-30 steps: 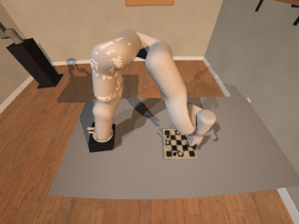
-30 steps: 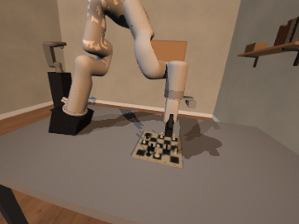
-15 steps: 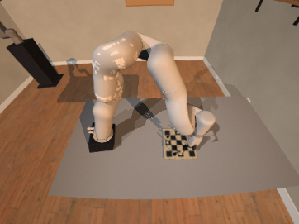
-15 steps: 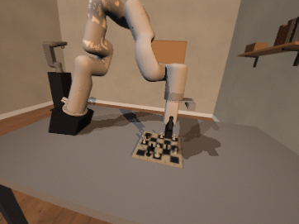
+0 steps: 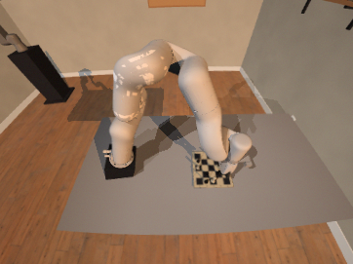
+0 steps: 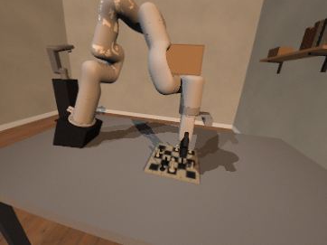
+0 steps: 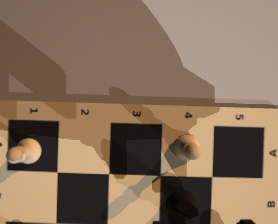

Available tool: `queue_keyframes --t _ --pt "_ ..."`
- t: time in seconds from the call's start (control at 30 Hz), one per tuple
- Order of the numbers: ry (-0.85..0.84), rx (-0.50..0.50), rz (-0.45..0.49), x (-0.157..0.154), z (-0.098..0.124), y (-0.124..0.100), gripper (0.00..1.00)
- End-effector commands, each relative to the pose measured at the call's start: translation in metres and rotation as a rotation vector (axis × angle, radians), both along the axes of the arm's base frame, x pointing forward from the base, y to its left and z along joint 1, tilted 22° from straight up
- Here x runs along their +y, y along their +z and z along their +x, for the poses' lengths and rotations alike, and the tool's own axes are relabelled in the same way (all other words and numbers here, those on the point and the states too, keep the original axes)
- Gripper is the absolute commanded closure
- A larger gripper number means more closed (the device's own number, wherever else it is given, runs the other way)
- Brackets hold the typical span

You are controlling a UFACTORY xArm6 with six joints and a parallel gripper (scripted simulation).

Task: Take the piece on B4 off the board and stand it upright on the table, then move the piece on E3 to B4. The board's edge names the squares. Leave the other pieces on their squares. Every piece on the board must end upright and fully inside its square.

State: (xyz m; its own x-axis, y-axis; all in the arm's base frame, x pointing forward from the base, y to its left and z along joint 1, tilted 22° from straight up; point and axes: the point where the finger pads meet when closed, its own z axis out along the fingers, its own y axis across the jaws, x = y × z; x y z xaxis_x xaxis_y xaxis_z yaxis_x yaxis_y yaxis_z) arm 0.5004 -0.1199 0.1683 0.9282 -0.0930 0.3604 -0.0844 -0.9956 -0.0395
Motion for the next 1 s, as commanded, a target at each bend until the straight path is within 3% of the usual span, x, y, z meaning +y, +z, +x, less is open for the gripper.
queue_keyframes --t 0.0,0.97 --pt "0.0 -0.004 -0.001 0.0 0.004 -0.006 0.59" --pt "0.0 -0.004 -0.001 0.0 0.01 -0.02 0.59"
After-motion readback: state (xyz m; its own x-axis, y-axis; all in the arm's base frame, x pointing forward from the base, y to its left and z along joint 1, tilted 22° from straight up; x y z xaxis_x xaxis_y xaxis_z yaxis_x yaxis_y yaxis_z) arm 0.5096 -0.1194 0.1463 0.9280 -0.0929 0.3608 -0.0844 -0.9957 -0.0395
